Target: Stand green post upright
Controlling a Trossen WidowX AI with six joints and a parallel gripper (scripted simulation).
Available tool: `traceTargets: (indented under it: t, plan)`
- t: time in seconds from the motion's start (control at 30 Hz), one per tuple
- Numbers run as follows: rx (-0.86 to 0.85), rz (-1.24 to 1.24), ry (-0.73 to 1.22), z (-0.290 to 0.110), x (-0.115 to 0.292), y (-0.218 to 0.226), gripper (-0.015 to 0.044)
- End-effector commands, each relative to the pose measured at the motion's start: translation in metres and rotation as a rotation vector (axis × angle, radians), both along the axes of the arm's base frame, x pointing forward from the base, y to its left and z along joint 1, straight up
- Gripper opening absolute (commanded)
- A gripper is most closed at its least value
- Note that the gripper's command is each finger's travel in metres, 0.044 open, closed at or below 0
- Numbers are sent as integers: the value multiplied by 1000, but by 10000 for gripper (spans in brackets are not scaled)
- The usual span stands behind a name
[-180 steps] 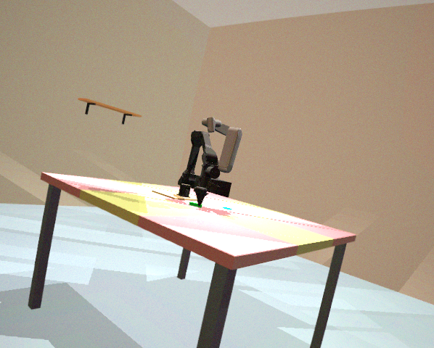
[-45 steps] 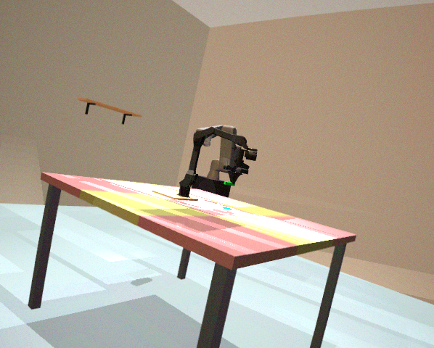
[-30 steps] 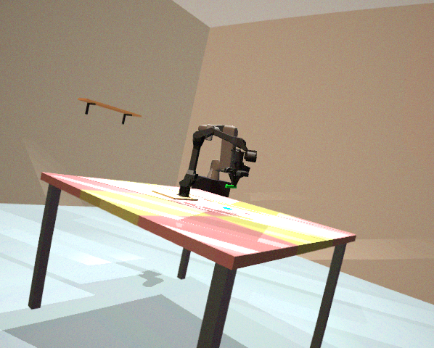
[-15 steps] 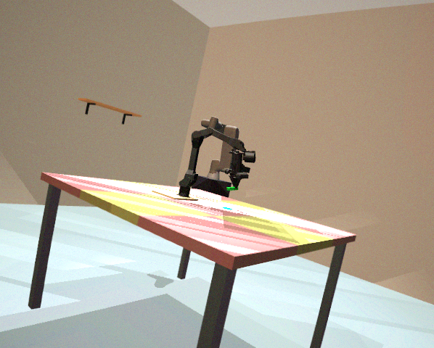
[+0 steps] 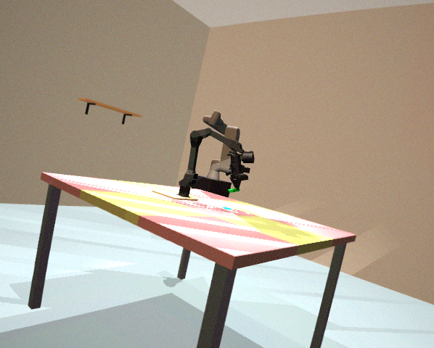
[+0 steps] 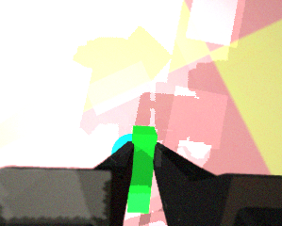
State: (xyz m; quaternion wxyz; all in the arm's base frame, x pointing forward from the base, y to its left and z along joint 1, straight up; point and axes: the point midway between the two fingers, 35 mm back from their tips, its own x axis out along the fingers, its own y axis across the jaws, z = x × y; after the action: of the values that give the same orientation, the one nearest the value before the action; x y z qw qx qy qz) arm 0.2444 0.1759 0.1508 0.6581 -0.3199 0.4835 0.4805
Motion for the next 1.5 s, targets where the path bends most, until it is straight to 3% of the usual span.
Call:
traceTargets:
  t: [0.0, 1.47]
  plan:
    - [33, -15, -12, 2, 1, 0, 23]
    - [346, -73, -88, -4, 17, 1, 23]
